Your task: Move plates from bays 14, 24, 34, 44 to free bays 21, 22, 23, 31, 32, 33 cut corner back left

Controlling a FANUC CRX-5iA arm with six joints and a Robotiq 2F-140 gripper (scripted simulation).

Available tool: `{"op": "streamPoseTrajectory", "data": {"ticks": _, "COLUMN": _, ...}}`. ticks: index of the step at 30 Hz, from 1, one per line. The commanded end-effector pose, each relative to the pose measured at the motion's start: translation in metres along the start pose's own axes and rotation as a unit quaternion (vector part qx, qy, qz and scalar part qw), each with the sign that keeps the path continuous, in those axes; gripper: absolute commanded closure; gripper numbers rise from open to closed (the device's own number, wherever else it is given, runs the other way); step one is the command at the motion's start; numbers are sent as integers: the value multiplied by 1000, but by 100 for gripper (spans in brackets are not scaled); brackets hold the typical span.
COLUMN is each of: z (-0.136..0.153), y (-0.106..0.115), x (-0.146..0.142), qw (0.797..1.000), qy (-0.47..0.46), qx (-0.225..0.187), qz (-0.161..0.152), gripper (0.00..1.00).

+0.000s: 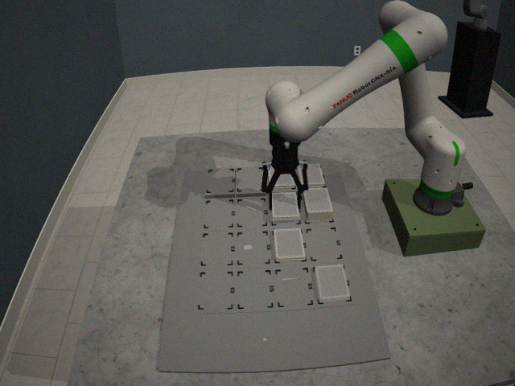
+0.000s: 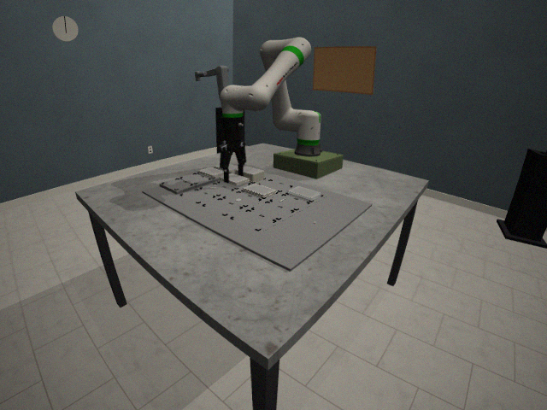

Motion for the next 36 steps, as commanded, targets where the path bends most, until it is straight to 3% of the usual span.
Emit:
{"op": "streamPoseTrajectory", "data": {"ticks": 1, "z": 0, "y": 1, "x": -1, "qw": 1000, "qy": 0, "qx": 0, "qz": -1, "gripper": 90}}
{"op": "streamPoseTrajectory", "data": {"ticks": 36, "z": 0, "y": -9, "x": -1, "qw": 1000, "qy": 0, "qx": 0, "qz": -1, "gripper": 90}}
Point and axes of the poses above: the point where the finger pads meet when closed, its own y axis back along the fingers, its own x axis across the jaws, z = x × y, the point moved 4 cm from there along y, back along the fingers, and after that the axes turned 13 degrees about -y, right-handed, at the moved point
